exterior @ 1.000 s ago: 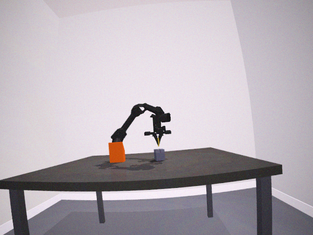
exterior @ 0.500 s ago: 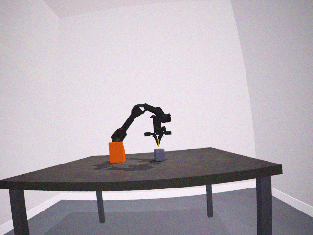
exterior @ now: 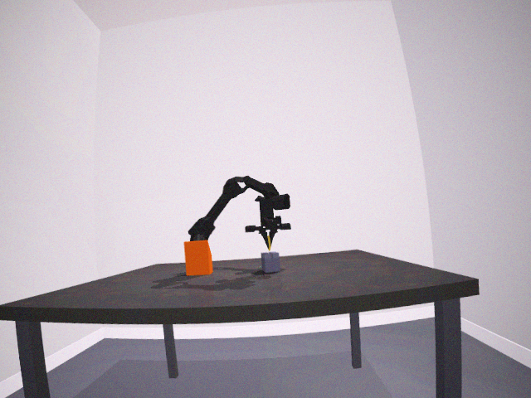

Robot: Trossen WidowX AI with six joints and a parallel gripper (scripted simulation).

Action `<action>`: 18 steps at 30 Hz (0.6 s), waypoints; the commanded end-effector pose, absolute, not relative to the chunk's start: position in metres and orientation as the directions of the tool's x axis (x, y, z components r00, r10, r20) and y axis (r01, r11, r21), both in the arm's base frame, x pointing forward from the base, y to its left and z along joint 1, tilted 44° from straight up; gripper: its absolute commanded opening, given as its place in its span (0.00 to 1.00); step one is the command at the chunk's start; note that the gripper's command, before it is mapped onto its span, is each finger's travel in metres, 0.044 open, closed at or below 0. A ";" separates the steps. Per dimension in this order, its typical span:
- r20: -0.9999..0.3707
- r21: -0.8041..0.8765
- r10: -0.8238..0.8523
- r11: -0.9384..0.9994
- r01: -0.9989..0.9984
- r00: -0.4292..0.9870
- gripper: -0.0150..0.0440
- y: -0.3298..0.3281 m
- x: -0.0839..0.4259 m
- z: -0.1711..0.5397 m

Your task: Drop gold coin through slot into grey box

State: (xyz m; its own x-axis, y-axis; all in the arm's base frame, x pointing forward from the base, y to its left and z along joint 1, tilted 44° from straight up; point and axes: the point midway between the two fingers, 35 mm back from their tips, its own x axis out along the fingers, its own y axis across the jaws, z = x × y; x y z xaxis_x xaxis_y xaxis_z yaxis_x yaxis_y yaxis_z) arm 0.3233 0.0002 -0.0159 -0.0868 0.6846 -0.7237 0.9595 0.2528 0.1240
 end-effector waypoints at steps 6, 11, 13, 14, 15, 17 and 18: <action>-0.722 0.125 0.687 0.248 0.961 -0.083 0.25 0.004 0.324 -0.019; -0.722 0.125 0.687 0.248 0.961 -0.083 0.25 0.005 0.323 -0.021; -0.724 0.124 0.685 0.253 0.959 -0.087 0.34 0.004 0.323 -0.020; -0.724 0.124 0.685 0.253 0.959 -0.087 0.39 0.004 0.323 -0.020; -0.724 0.124 0.685 0.253 0.959 -0.087 0.43 0.004 0.323 -0.020; -0.724 0.124 0.685 0.253 0.959 -0.087 0.52 0.004 0.323 -0.020; -0.724 0.124 0.685 0.253 0.959 -0.087 0.53 0.004 0.323 -0.020</action>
